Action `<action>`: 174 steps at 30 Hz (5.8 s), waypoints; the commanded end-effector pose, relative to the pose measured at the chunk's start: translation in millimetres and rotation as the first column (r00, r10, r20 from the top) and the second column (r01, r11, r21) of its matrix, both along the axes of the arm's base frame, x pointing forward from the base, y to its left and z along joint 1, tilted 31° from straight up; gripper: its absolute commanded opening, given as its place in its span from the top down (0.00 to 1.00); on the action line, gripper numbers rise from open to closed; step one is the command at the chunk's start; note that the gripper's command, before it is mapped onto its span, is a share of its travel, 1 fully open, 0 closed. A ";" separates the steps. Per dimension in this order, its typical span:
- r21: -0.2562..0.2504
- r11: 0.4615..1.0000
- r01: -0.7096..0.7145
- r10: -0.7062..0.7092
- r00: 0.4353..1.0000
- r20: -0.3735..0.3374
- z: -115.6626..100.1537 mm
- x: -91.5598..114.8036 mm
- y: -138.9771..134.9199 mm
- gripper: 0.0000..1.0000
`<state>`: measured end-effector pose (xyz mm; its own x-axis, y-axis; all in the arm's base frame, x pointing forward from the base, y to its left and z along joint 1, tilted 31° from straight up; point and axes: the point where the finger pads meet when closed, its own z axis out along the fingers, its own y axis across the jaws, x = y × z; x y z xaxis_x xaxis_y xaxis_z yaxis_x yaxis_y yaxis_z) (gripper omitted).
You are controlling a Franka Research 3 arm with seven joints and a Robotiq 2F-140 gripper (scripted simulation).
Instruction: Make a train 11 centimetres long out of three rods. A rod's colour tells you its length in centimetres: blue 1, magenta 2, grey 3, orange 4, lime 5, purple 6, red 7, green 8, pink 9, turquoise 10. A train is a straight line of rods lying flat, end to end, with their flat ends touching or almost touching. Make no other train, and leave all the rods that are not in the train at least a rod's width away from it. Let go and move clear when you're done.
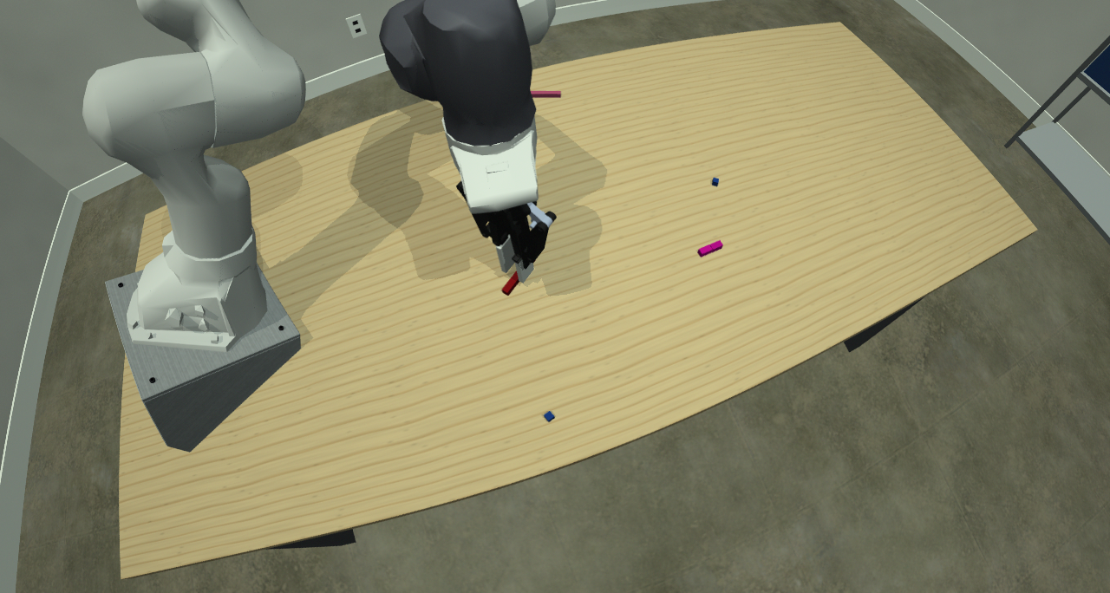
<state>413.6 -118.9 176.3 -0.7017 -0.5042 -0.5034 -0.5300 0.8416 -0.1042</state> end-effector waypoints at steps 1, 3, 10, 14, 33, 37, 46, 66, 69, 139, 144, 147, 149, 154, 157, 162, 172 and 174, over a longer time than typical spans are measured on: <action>0.000 1.000 -0.001 0.001 1.000 0.002 -0.1 0.8 0.7 0.77; 0.000 1.000 -0.001 0.001 1.000 0.002 -0.1 0.8 0.7 0.77; 0.000 1.000 -0.001 0.001 1.000 0.002 -0.1 0.8 0.7 0.77; 0.000 1.000 -0.001 0.001 1.000 0.002 -0.1 0.8 0.7 0.77; 0.000 1.000 -0.001 0.001 1.000 0.002 -0.1 0.8 0.7 0.77; 0.000 1.000 -0.001 0.001 1.000 0.002 -0.1 0.9 0.7 0.77; 0.000 1.000 -0.001 0.001 1.000 0.002 -2.6 2.3 1.2 0.77; 0.000 1.000 -0.001 0.001 1.000 0.002 -14.4 8.8 3.9 0.77; 0.000 1.000 -0.001 0.001 1.000 0.002 -14.6 8.9 3.9 0.77; 0.000 1.000 -0.001 0.001 1.000 0.002 -14.2 8.7 3.9 0.88; 0.000 1.000 -0.001 0.001 1.000 0.002 -10.3 6.5 3.0 0.88; 0.000 1.000 -0.001 0.001 1.000 0.002 0.2 0.7 0.6 0.88; 0.000 1.000 -0.001 0.001 1.000 0.002 10.9 -5.3 -1.8 0.88; 0.000 1.000 -0.001 0.001 1.000 0.002 43.2 -23.3 -9.1 0.88; 0.000 1.000 -0.001 0.001 1.000 0.002 60.0 -32.7 -13.0 0.88; 0.000 1.000 -0.001 0.001 1.000 0.002 69.3 -37.9 -15.1 0.88; 0.000 1.000 0.000 0.000 1.000 0.002 71.2 -38.8 -15.5 0.88; 0.002 1.000 0.004 -0.004 1.000 0.001 72.9 -37.4 -16.8 0.88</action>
